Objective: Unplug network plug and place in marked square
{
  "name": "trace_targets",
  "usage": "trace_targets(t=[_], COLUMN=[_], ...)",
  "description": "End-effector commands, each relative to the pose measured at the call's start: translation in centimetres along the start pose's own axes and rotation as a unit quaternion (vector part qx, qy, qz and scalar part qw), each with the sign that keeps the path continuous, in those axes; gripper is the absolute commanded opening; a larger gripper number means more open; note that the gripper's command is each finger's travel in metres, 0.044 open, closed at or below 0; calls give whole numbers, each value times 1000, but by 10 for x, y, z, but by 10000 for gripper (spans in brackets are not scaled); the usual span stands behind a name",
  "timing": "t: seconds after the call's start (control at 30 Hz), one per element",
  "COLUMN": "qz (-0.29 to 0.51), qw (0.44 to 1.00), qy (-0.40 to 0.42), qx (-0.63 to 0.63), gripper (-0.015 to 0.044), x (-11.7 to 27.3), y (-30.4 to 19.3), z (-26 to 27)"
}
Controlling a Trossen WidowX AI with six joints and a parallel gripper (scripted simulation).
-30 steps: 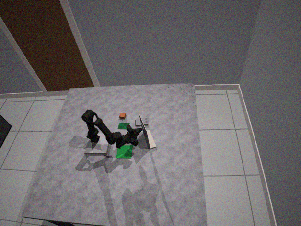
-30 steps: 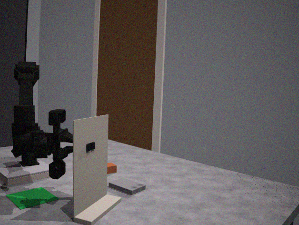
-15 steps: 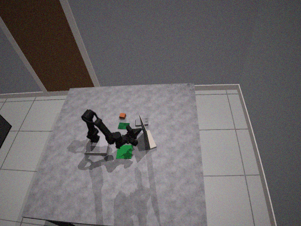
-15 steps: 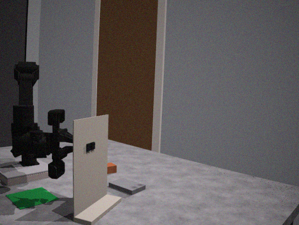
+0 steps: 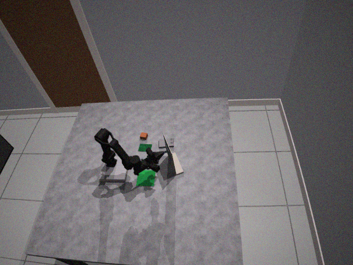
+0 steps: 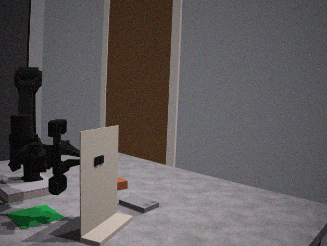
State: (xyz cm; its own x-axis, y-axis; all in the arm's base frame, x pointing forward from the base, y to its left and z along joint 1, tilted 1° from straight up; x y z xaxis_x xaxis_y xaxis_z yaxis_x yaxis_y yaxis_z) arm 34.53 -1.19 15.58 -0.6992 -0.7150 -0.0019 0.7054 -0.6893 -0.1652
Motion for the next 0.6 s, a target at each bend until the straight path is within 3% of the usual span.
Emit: trace_targets(t=[0.0, 0.57], qz=[0, 0], qw=[1000, 1000], qy=[0, -1], qx=[-1, -1], gripper=[0, 0], x=[5, 18], y=[-2, -2], z=[0, -1])
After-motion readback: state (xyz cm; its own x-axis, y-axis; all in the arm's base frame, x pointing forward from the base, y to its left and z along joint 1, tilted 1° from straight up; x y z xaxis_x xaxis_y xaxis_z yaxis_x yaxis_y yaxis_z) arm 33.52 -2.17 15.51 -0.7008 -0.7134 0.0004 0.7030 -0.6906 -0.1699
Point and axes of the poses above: the point midway between the two fingers, 35 mm back from their tips, its own x axis back along the fingers, its own z axis across the jaws, y = z × x, the point moved 4 cm from there along x, back along the fingers, and after that the axes turned 11 degrees about -x, right-handed, at the moved point
